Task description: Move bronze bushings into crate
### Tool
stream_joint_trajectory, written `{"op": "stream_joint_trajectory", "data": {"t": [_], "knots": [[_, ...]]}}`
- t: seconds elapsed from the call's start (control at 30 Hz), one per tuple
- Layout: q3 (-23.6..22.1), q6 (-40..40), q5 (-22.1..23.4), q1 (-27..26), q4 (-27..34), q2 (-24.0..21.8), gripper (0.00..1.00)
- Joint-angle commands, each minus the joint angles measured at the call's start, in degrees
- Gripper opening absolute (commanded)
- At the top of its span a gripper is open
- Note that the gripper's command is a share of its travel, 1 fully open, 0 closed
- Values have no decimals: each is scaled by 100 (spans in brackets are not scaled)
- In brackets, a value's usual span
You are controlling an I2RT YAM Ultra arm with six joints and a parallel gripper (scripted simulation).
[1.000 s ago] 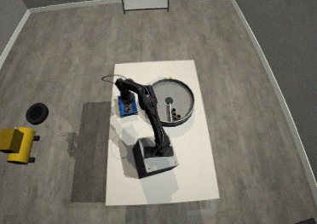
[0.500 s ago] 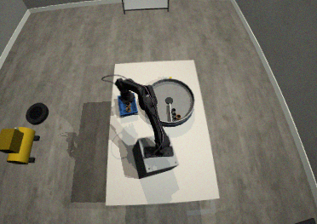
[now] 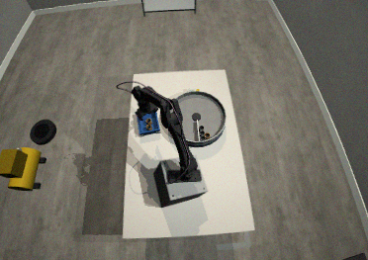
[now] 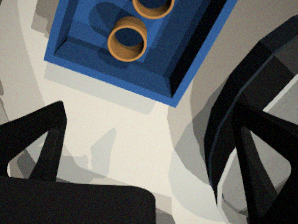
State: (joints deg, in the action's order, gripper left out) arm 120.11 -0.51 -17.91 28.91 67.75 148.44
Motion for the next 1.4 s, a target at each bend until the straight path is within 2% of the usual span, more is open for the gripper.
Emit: {"op": "stream_joint_trajectory", "data": {"t": [0.0, 0.03, 0.1, 0.13, 0.37, 1.37], "knots": [[448, -154, 64, 216, 564, -272, 100], [586, -180, 65, 244, 716, -215, 100], [586, -180, 65, 244, 716, -215, 100], [801, -213, 62, 272, 920, -55, 100], [1311, -284, 65, 332, 1394, -11, 100], [1364, -290, 64, 334, 1409, -5, 100]]}}
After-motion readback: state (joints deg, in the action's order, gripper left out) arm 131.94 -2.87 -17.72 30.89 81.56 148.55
